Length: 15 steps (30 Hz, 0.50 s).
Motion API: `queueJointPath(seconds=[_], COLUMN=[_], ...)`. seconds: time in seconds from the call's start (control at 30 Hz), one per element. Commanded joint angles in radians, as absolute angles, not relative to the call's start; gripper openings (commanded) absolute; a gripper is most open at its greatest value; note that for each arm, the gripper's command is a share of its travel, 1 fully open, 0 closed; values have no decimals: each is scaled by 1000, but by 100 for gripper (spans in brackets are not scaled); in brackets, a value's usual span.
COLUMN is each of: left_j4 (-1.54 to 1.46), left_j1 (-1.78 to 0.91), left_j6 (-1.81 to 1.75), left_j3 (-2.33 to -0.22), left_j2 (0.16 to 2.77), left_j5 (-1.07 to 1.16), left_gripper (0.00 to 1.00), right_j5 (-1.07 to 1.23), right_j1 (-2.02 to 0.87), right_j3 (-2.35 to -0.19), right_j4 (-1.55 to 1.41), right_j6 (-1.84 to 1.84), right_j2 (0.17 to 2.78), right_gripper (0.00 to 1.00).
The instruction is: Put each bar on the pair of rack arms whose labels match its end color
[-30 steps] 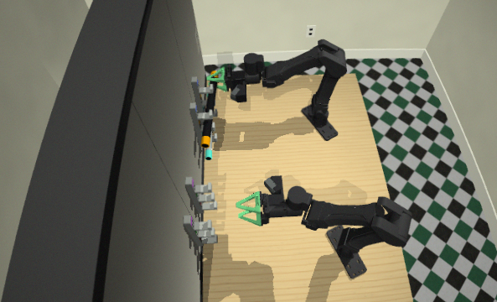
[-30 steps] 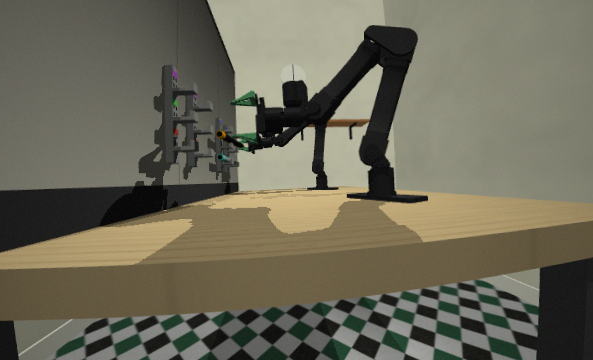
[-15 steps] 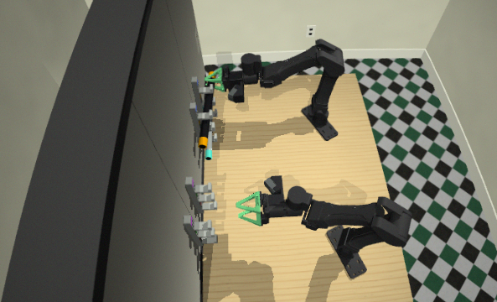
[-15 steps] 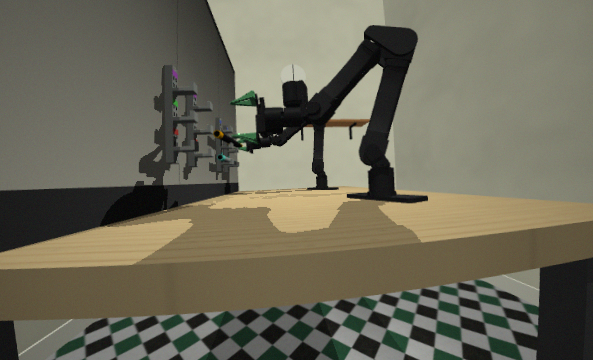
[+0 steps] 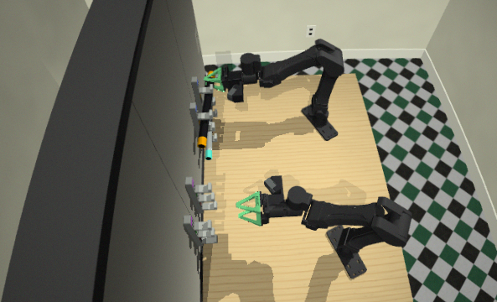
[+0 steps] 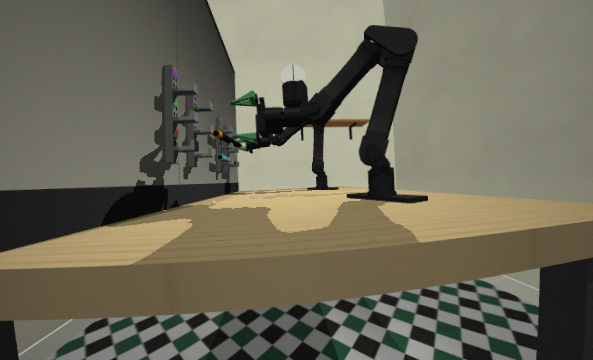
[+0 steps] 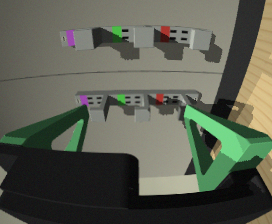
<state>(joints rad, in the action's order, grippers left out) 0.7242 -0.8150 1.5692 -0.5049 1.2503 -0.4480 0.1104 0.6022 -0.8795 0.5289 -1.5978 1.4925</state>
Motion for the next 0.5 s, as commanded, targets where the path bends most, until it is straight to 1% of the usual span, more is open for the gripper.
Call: queueJointPath(seconds=[0.0, 0.47], left_j4=[723, 723], left_j1=[-807, -807], left_j6=[1568, 1568], left_j3=[-497, -497], left_j2=[1223, 1223], left_j5=[-443, -443], left_gripper=[100, 100], right_j5=[107, 106], right_j1=[591, 590], right_j3=[-932, -917], right_j4=[558, 580], right_j6=[-1569, -1569], right_j2=[1489, 1497], right_gripper=[0, 0])
